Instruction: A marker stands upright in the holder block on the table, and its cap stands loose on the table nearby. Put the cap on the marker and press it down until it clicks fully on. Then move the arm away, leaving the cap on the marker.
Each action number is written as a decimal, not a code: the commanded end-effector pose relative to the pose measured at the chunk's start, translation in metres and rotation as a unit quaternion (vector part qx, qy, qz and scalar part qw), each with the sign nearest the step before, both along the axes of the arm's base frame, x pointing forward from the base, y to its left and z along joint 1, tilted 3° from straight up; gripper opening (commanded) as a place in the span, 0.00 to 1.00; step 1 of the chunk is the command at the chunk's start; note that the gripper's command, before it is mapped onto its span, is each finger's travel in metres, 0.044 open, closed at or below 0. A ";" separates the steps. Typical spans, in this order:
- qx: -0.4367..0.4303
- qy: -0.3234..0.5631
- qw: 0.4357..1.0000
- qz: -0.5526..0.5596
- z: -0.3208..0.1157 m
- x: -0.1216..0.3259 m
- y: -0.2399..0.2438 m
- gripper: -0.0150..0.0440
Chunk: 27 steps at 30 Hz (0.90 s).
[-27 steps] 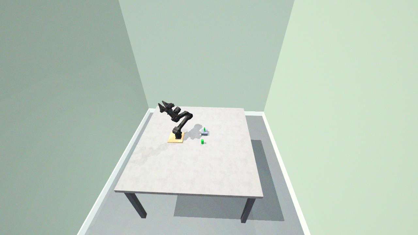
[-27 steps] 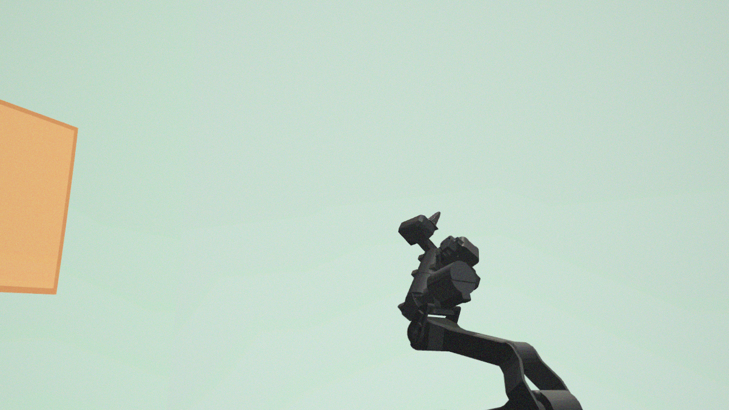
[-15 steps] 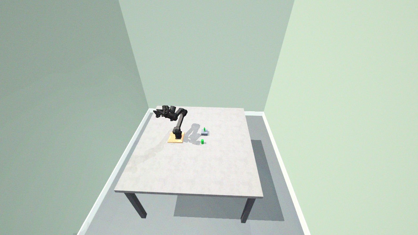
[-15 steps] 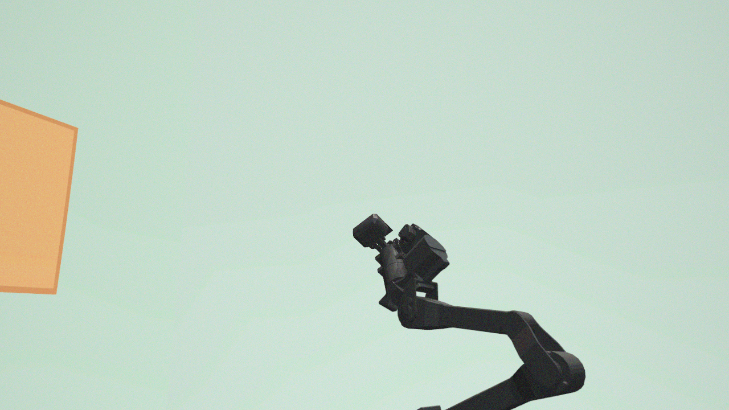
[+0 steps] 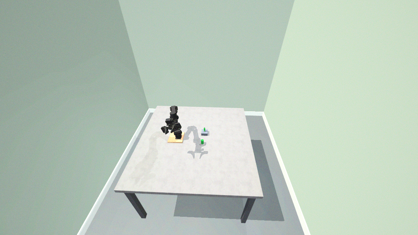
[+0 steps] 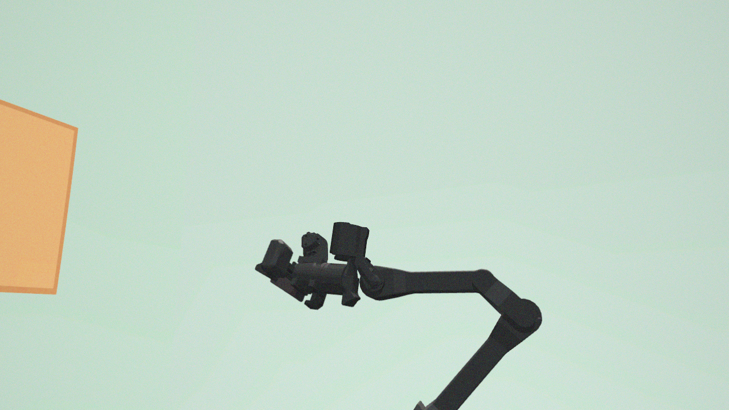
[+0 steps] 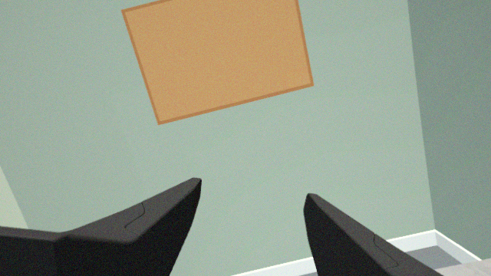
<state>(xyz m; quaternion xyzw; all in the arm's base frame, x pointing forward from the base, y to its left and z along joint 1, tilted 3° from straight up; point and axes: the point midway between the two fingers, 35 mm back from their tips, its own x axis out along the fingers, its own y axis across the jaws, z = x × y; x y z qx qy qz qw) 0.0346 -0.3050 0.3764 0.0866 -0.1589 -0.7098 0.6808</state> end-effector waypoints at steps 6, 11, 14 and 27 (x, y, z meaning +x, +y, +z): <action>0.205 0.041 0.958 0.196 -0.078 0.125 -0.003 0.68; 0.297 0.070 0.911 0.276 -0.114 0.180 0.024 0.68; 0.342 0.097 0.884 0.304 -0.132 0.200 0.039 0.68; 0.609 0.326 0.609 0.390 -0.233 0.268 0.198 0.68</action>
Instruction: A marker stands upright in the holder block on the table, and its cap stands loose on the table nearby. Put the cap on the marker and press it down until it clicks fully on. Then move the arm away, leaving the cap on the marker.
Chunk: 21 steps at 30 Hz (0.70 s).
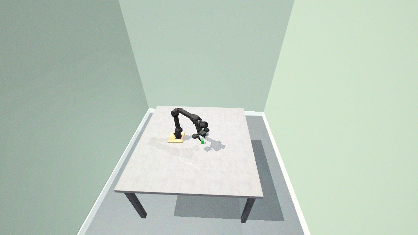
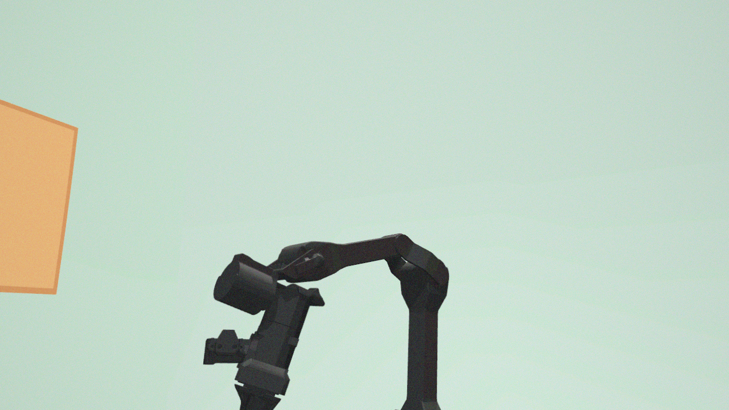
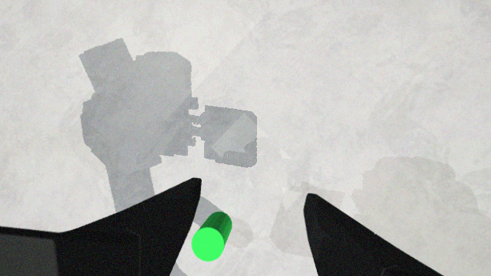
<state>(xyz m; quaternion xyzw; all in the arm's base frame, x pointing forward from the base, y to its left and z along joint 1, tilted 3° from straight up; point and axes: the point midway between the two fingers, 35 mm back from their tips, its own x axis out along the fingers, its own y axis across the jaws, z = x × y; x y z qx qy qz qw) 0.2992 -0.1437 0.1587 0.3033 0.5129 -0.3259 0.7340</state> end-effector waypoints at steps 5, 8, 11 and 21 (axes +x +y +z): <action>0.092 0.140 0.984 0.067 -0.024 0.000 0.070 0.68; 0.092 0.140 0.984 0.067 -0.024 -0.003 0.072 0.68; 0.092 0.140 0.984 0.067 -0.042 -0.003 0.074 0.68; 0.092 0.141 0.983 0.067 -0.074 -0.006 0.076 0.68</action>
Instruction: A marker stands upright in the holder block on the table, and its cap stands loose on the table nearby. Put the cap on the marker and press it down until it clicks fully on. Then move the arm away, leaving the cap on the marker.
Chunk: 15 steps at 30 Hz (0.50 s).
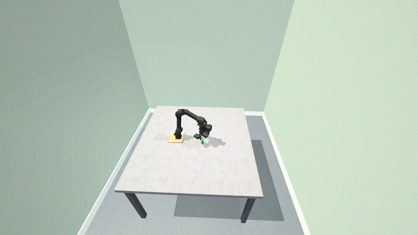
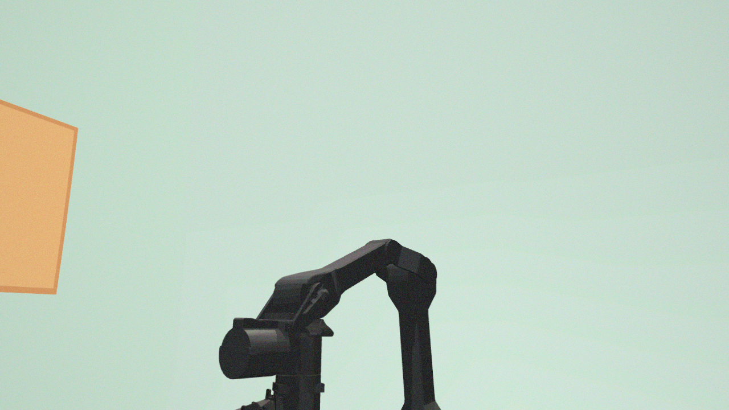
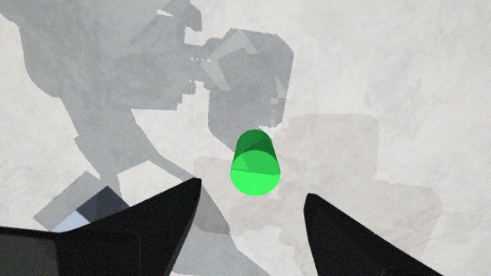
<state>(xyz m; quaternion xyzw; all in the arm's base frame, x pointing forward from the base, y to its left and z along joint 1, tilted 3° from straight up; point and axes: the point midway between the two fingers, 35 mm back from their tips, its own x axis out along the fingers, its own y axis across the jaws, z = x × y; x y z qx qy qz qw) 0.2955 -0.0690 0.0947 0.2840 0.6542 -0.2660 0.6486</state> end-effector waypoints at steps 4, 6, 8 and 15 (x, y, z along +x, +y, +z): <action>0.003 0.005 1.000 -0.002 -0.012 -0.002 0.001 0.68; 0.003 0.005 1.000 -0.002 -0.016 -0.001 0.001 0.68; 0.003 0.005 1.000 -0.002 -0.019 -0.001 0.001 0.68; 0.003 0.005 1.000 -0.002 -0.030 -0.001 0.001 0.68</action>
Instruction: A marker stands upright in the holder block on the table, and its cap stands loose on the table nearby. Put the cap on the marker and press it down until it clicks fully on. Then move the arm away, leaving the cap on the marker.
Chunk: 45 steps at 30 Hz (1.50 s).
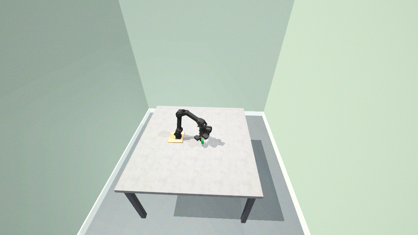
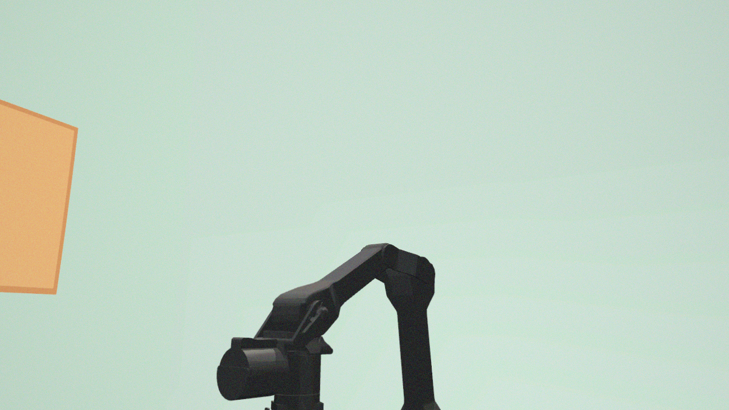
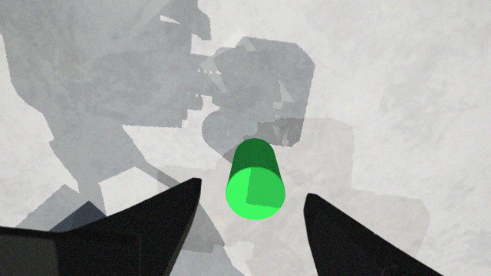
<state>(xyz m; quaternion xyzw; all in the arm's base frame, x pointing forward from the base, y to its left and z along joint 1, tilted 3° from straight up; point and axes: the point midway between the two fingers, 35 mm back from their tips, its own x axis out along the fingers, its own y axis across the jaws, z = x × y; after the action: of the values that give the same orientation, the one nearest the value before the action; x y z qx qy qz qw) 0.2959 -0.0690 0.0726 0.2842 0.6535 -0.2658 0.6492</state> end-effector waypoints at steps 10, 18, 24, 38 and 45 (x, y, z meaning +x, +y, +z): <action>0.003 0.006 1.000 -0.002 -0.024 -0.001 0.001 0.68; 0.003 0.006 1.000 -0.002 -0.037 -0.002 0.002 0.68; 0.003 0.006 1.000 -0.002 -0.041 -0.002 0.002 0.68; 0.003 0.006 1.000 -0.002 -0.040 -0.002 0.002 0.36; 0.003 0.006 1.000 -0.002 -0.024 -0.001 0.001 0.25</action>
<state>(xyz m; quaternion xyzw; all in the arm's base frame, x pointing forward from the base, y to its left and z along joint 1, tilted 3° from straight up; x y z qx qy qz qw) 0.2934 -0.0681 0.0404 0.2840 0.6610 -0.2671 0.6411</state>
